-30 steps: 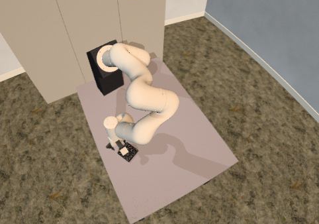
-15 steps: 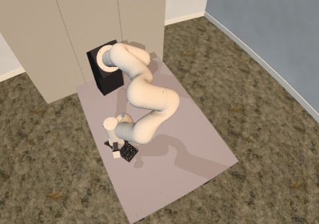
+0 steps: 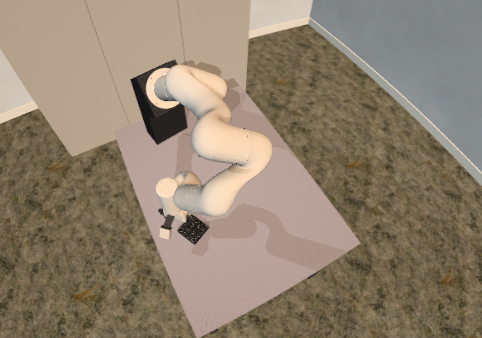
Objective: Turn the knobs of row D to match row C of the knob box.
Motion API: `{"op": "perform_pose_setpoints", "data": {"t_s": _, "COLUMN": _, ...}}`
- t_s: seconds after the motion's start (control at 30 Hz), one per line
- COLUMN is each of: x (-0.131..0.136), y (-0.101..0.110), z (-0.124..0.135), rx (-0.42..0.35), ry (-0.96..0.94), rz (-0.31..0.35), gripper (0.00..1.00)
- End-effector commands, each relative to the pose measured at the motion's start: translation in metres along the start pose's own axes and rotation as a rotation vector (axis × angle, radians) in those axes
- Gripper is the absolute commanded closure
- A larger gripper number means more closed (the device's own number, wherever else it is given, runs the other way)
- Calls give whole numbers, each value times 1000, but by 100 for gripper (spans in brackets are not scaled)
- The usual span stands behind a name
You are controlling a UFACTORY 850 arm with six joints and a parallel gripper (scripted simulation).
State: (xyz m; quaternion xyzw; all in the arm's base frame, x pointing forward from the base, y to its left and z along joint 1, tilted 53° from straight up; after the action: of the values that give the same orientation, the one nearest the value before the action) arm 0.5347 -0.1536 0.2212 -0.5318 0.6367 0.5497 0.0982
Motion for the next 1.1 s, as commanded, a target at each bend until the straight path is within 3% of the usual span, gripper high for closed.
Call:
{"op": "perform_pose_setpoints", "data": {"t_s": 0.0, "x": -1, "y": 2, "z": -4, "rx": -14, "ry": -155, "rz": 1, "gripper": 0}}
{"op": "perform_pose_setpoints", "data": {"t_s": 0.17, "x": -3, "y": 4, "z": -7, "rx": -14, "ry": -308, "rz": 3, "gripper": 0}}
{"op": "perform_pose_setpoints", "data": {"t_s": 0.43, "x": -3, "y": 5, "z": -8, "rx": -13, "ry": -350, "rz": 3, "gripper": 0}}
{"op": "perform_pose_setpoints", "data": {"t_s": 0.47, "x": -3, "y": 5, "z": -8, "rx": -13, "ry": -350, "rz": 3, "gripper": 81}}
{"op": "perform_pose_setpoints", "data": {"t_s": 1.07, "x": -3, "y": 5, "z": -8, "rx": -13, "ry": -350, "rz": 3, "gripper": 81}}
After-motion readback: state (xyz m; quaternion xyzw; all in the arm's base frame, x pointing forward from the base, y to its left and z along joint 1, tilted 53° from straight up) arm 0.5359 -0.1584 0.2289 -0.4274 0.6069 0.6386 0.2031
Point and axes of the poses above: the point where the finger pads meet when closed, its own y axis back along the fingers, its own x axis across the jaws, z = x × y, the point moved 5 cm from there along y, back along the fingers, and after that the axes turned 9 degrees about -y, right-handed, at the moved point
